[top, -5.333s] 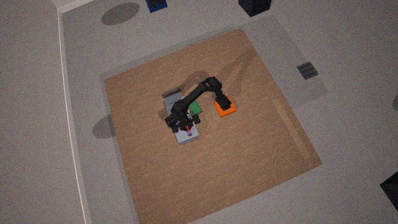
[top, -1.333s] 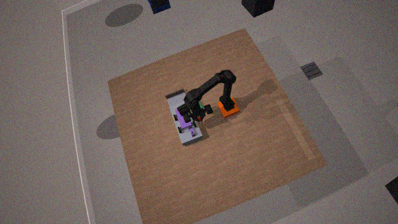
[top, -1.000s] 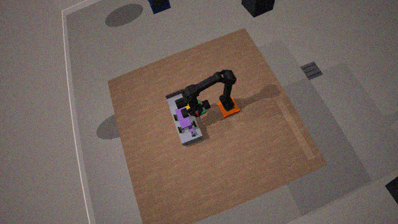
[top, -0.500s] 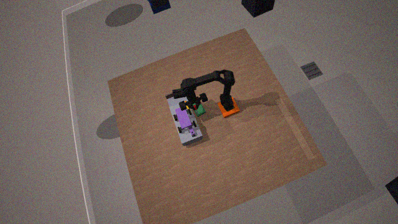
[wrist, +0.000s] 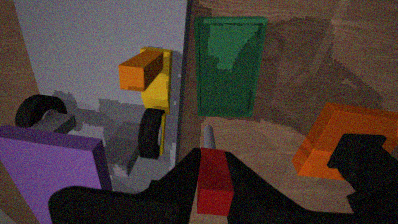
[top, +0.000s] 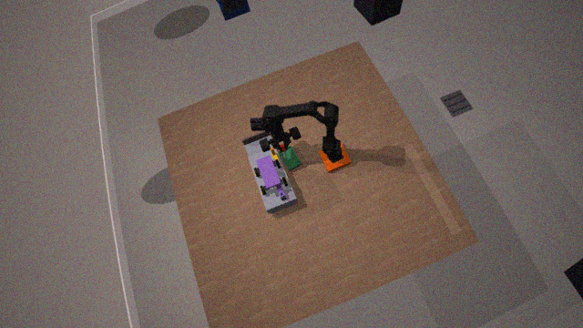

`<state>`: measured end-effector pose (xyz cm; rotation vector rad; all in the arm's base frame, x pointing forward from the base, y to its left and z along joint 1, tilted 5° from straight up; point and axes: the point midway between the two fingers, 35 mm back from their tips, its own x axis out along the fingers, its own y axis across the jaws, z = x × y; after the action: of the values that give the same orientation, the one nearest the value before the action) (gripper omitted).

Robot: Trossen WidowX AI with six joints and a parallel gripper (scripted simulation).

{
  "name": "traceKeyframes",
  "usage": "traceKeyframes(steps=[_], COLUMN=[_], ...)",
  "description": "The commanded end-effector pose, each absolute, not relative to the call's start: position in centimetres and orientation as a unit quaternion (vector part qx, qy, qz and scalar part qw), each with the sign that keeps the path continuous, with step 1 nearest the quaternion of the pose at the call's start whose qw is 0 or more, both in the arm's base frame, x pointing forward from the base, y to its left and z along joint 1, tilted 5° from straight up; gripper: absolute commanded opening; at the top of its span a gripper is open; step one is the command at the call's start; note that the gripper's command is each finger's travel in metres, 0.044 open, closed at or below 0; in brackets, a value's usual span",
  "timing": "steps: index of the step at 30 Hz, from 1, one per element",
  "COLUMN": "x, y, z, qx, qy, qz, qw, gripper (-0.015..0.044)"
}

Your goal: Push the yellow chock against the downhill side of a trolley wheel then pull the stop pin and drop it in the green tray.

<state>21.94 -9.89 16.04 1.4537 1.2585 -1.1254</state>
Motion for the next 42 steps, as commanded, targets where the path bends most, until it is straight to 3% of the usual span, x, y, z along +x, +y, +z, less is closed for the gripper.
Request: traceKeyframes(steps=[1, 13, 42], x=[21.87, 21.82, 21.89], y=[-10.68, -10.47, -9.86], z=[16.00, 15.98, 15.97], qx=[0.583, 0.625, 0.711], qy=[0.509, 0.434, 0.115], qz=[-0.454, -0.523, -0.680], qw=[0.442, 0.383, 0.142], gripper=[0.0000, 0.0000, 0.0000])
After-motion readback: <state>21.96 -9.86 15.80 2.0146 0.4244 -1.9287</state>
